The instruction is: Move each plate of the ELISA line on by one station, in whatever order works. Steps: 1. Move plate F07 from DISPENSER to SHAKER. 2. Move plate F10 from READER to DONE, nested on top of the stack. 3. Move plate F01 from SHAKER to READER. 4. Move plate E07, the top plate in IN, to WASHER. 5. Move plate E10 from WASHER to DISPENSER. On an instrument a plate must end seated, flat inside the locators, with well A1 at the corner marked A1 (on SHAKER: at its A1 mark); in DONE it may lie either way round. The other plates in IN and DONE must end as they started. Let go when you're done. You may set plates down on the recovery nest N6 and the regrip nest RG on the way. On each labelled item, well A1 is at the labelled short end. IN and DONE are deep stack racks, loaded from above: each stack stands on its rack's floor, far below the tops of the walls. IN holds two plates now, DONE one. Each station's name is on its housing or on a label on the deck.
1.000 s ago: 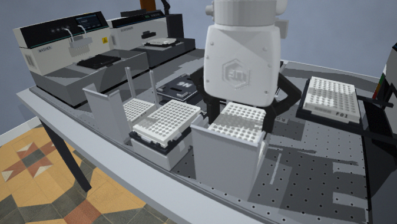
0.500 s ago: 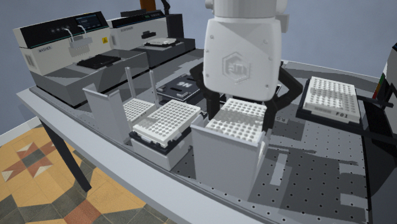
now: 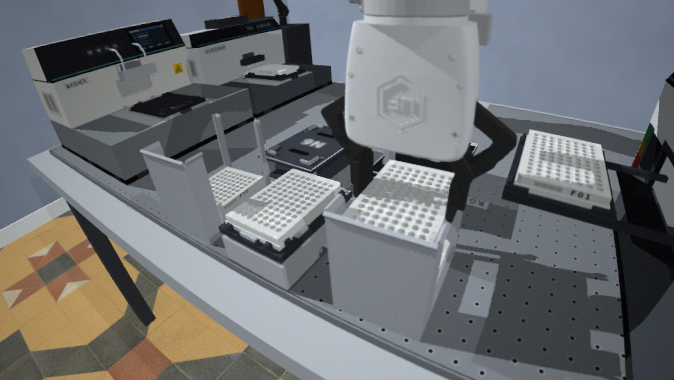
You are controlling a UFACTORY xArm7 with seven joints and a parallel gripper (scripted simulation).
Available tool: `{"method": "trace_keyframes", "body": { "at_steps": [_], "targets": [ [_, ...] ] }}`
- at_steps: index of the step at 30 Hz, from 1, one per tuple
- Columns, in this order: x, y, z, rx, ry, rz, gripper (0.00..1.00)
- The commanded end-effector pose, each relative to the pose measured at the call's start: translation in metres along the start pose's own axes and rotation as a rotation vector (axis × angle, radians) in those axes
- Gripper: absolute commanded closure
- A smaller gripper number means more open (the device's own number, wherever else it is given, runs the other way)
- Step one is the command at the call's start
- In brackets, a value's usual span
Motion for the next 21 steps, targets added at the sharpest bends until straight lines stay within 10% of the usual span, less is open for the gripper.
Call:
{"method": "trace_keyframes", "body": {
  "at_steps": [1, 21],
  "targets": [
    [0.005, 0.001, 0.0, 0.0, 0.0, -0.004, 1.0],
    [0.016, 0.001, 0.0, 0.0, 0.0, -0.004, 1.0]
  ]
}}
Point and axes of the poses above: the point where the finger pads meet when closed, its own x axis back along the fingers, its own z axis across the jaws, y = z × x, the point moved 8 cm from there along x, back along the fingers, and after that the axes turned 3 degrees about x, right-handed, at the moved point
